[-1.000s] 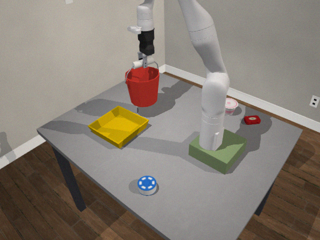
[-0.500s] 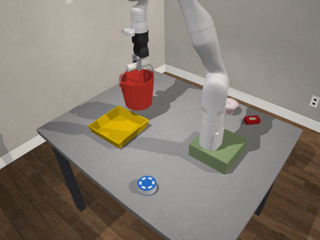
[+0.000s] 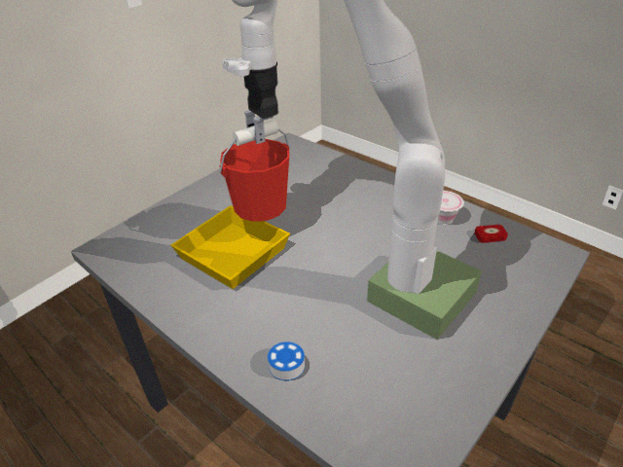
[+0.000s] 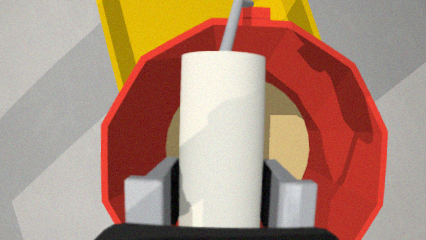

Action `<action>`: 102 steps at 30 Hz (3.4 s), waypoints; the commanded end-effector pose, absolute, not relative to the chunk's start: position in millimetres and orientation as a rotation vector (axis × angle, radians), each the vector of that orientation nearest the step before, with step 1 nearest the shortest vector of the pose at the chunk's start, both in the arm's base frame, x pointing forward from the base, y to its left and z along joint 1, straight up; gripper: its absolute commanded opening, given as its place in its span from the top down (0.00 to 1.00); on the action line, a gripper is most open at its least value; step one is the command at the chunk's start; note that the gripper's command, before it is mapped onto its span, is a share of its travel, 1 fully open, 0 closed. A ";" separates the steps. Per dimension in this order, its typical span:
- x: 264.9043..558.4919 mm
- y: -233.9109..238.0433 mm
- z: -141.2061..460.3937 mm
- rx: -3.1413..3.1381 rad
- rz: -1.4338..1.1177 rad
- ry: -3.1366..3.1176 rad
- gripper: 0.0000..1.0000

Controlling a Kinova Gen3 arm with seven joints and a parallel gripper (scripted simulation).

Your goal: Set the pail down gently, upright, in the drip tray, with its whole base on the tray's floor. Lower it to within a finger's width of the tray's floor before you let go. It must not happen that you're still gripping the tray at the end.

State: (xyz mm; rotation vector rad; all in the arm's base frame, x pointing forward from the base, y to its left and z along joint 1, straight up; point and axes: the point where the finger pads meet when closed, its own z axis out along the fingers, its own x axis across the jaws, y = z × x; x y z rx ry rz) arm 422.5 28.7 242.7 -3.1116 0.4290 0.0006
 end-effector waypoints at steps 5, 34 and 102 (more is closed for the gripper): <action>423.9 52.2 243.4 -3.111 -0.002 0.429 1.00; 426.2 109.6 243.5 -3.111 -0.002 0.429 1.00; 427.3 138.9 243.5 -3.111 -0.002 0.429 1.00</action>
